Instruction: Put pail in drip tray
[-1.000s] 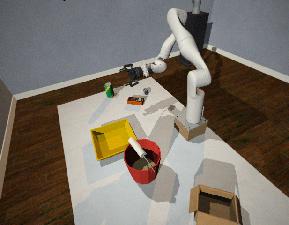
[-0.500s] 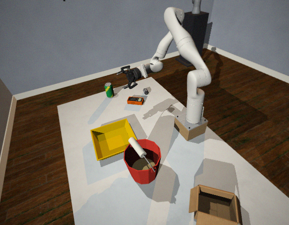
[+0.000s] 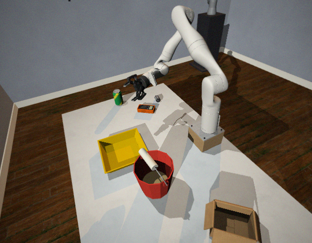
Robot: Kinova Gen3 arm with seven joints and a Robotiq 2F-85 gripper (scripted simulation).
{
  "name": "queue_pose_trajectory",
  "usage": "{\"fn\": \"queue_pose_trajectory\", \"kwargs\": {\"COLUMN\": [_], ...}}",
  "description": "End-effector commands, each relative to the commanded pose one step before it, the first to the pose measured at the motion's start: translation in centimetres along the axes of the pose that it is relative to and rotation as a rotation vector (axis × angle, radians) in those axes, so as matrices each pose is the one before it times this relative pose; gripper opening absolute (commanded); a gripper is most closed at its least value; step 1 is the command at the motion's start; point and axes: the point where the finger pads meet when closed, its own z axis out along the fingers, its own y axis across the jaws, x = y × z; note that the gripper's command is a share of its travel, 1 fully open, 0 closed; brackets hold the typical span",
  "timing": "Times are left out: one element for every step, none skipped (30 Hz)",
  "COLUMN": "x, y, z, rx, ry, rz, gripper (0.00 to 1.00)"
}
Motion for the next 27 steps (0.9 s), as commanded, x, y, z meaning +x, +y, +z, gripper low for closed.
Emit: {"fn": "queue_pose_trajectory", "kwargs": {"x": [1.632, 0.405, 0.408, 0.410, 0.412, 0.412, 0.413, 0.412, 0.000, 0.000, 0.411, 0.409, 0.406, 0.403, 0.399, 0.394, 0.388, 0.382, 0.374, 0.366, 0.358, 0.348, 0.329, 0.305, 0.295, 0.000, 0.000], "y": [-0.129, -0.107, -0.101, -0.096, -0.090, -0.083, -0.077, -0.069, 0.000, 0.000, -0.062, -0.054, -0.045, -0.037, -0.028, -0.019, -0.009, 0.000, 0.010, 0.020, 0.030, 0.039, 0.048, 0.055, 0.064, 0.000, 0.000], "z": [2.341, 0.488, 0.495, 0.502, 0.508, 0.513, 0.518, 0.523, 0.000, 0.000, 0.527, 0.530, 0.532, 0.534, 0.535, 0.535, 0.534, 0.533, 0.531, 0.528, 0.525, 0.520, 0.501, 0.474, 0.468, 0.000, 0.000], "rx": [0.06040, 0.01586, 0.01613, 0.01639, 0.01664, 0.01688, 0.01711, 0.01733, 0.00000, 0.00000, 0.01755, 0.01775, 0.01794, 0.01812, 0.01829, 0.01845, 0.01860, 0.01874, 0.01887, 0.01899, 0.01911, 0.01921, 0.01879, 0.01805, 0.01814, 0.00000, 0.00000], "ry": [0.07329, 0.01844, 0.01884, 0.01923, 0.01961, 0.01998, 0.02034, 0.02069, 0.00000, 0.00000, 0.02102, 0.02134, 0.02164, 0.02193, 0.02220, 0.02246, 0.02269, 0.02291, 0.02312, 0.02330, 0.02346, 0.02361, 0.02309, 0.02217, 0.02227, 0.00000, 0.00000], "rz": [-0.04936, -0.01260, -0.01297, -0.01335, -0.01373, -0.01411, -0.01449, -0.01488, 0.00000, 0.00000, -0.01527, -0.01566, -0.01605, -0.01645, -0.01685, -0.01724, -0.01764, -0.01804, -0.01844, -0.01884, -0.01923, -0.01963, -0.01948, -0.01897, -0.01933, 0.00000, 0.00000], "gripper": [1.00, 1.00, 1.00, 1.00, 1.00, 1.00, 1.00, 1.00, 1.00, 1.00, 1.00, 1.00, 1.00, 1.00, 1.00, 1.00, 1.00, 1.00, 1.00, 1.00, 1.00, 1.00, 1.00, 1.00, 1.00, 1.00, 1.00]}}
